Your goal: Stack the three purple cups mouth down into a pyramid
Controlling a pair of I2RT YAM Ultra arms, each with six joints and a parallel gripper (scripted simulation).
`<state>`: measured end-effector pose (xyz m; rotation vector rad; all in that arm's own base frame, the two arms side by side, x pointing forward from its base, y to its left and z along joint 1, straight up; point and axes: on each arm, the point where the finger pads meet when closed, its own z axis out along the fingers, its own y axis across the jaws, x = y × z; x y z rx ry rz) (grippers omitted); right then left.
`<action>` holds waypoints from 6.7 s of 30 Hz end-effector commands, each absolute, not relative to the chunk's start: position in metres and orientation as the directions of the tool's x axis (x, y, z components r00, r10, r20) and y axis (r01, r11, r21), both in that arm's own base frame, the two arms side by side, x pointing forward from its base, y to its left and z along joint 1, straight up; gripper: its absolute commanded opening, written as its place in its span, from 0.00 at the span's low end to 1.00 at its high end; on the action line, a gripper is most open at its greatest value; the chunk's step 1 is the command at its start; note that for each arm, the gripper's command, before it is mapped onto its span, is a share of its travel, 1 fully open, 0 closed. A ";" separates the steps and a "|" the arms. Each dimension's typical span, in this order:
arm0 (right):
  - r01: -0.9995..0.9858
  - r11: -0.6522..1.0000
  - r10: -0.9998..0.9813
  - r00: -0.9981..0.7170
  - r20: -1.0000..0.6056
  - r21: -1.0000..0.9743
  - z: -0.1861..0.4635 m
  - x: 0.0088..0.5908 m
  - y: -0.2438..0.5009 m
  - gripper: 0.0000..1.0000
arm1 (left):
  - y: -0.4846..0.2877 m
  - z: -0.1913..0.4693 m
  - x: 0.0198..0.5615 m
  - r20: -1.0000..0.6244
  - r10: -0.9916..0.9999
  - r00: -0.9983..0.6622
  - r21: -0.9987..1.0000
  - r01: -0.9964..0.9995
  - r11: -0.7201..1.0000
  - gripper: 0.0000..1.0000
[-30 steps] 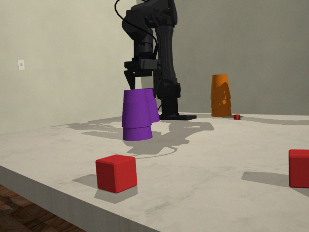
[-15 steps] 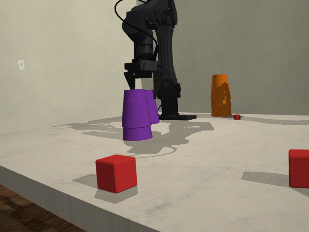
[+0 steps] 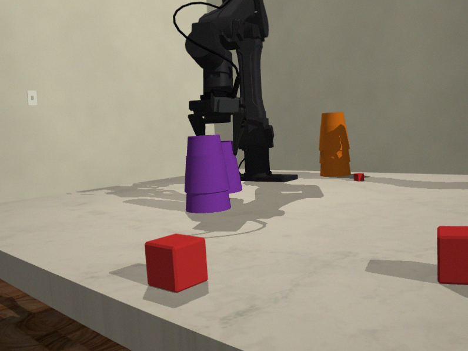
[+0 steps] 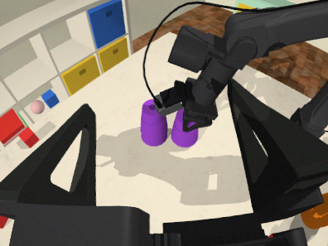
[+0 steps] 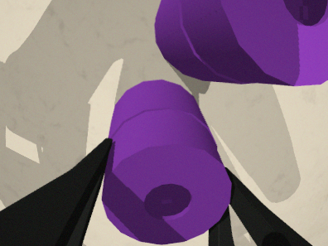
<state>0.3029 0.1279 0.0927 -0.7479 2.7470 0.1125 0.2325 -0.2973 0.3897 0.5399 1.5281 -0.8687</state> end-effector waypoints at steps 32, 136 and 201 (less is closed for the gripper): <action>-0.512 0.859 -0.484 -0.807 -0.339 -0.010 0.079 0.310 0.134 0.00 | -0.294 0.394 0.228 -0.978 -0.146 -0.146 -0.205 0.765 0.610 1.00; -0.517 0.856 -0.483 -0.799 -0.358 -0.003 0.143 0.379 0.163 0.81 | -0.294 0.394 0.228 -0.978 -0.146 -0.146 -0.205 0.765 0.610 1.00; -0.515 0.857 -0.479 -0.798 -0.367 0.001 0.117 0.386 0.159 0.00 | -0.294 0.394 0.228 -0.978 -0.146 -0.146 -0.205 0.765 0.610 1.00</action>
